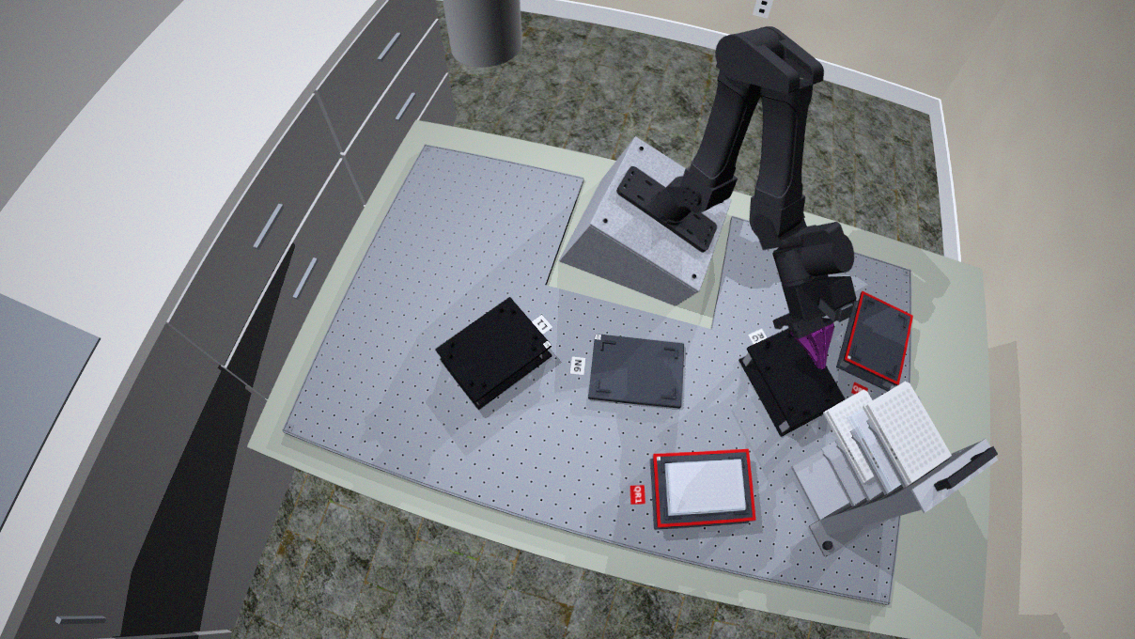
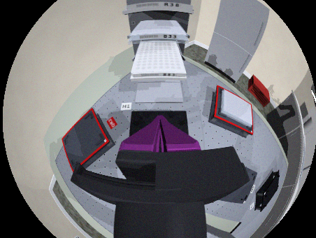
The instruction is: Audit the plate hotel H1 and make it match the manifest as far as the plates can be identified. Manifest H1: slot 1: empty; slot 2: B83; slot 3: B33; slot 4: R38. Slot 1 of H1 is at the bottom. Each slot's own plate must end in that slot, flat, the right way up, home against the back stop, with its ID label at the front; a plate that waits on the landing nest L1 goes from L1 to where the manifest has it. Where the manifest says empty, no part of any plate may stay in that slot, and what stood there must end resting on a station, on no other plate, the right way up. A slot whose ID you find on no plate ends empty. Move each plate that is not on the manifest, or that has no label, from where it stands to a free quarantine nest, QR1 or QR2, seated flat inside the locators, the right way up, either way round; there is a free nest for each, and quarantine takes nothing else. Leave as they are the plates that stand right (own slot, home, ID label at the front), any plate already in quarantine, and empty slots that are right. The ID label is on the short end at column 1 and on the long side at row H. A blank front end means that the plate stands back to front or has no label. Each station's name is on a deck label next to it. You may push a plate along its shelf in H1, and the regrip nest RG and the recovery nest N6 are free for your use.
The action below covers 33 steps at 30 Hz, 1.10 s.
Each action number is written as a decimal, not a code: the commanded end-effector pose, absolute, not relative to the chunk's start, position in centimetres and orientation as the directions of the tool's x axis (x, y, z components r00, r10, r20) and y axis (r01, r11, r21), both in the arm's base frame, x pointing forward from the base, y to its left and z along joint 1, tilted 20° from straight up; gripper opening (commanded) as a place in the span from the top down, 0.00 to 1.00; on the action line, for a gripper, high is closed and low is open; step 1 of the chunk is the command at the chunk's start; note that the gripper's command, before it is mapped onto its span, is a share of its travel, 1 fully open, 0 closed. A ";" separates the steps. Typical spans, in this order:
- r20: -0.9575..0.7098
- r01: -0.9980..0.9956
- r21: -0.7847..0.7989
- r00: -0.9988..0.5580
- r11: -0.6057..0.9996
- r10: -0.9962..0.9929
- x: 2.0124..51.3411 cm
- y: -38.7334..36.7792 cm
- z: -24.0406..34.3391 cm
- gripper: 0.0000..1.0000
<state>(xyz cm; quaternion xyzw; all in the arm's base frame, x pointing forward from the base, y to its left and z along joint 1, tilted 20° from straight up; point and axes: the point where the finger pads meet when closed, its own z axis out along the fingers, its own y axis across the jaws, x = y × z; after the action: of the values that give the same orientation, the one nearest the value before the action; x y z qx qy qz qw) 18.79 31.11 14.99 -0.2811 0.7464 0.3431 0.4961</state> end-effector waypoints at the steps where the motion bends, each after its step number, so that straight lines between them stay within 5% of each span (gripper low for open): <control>1: -0.946 -0.762 0.237 -0.323 0.603 -0.037 19.7 31.9 16.9 1.00; 33: -0.946 -0.763 0.235 -0.321 0.603 -0.038 21.0 33.3 17.3 1.00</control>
<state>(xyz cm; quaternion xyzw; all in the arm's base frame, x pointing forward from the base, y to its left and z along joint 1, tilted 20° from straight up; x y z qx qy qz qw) 20.01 32.55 15.51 -0.2807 0.7462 0.3442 0.4959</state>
